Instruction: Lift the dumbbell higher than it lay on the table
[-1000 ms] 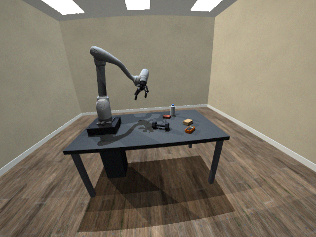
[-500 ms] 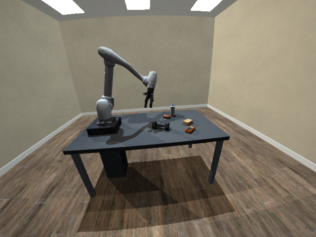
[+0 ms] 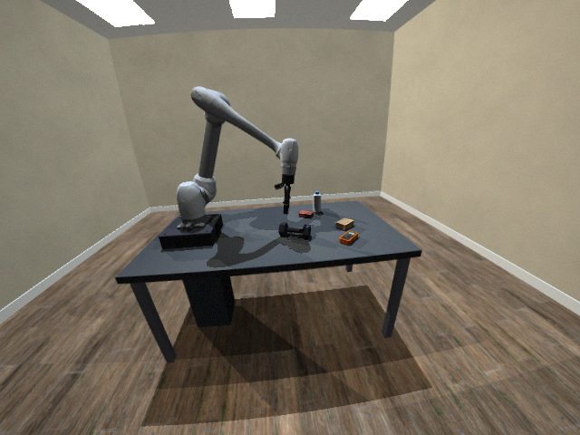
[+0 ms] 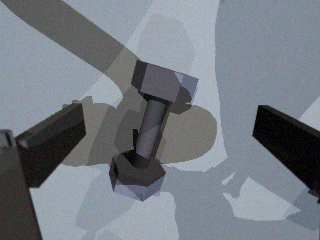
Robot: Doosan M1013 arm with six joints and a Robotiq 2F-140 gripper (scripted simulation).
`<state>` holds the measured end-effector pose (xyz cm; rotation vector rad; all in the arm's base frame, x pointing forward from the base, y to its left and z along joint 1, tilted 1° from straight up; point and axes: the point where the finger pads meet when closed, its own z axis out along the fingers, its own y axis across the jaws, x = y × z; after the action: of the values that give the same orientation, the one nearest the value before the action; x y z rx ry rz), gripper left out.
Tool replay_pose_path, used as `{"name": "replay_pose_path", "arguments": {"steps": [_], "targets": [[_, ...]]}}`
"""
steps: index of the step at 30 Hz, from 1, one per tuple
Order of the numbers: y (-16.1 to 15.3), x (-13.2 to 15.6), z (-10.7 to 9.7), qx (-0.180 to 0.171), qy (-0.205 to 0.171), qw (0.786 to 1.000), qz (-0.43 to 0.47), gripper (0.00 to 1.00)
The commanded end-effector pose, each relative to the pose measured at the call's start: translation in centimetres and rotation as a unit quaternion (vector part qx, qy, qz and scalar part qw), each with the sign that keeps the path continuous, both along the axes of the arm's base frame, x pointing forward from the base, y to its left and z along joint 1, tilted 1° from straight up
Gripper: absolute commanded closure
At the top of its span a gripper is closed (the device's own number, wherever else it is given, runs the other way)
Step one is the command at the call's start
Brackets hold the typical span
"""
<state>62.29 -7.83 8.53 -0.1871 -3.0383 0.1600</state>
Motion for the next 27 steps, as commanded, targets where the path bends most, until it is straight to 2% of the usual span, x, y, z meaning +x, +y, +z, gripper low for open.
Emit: {"name": "replay_pose_path", "arguments": {"steps": [1, 5, 12, 13, 15, 20, 27], "targets": [[-2.2, 2.5, -1.6, 0.021, -0.034, 0.996, -0.074, 0.00], [-4.5, 4.5, -2.8, 0.035, -0.059, 0.988, -0.136, 0.00], [-4.6, 4.5, -3.0, 0.036, -0.060, 0.988, -0.139, 0.00], [-4.5, 4.6, -3.7, 0.036, -0.060, 0.988, -0.139, 0.00], [-4.3, 4.6, -7.1, 0.039, -0.059, 0.988, -0.136, 0.00], [-4.4, 4.6, -12.4, 0.039, -0.059, 0.988, -0.136, 0.00], [-4.4, 4.6, -12.9, 0.039, -0.059, 0.988, -0.136, 0.00]]}}
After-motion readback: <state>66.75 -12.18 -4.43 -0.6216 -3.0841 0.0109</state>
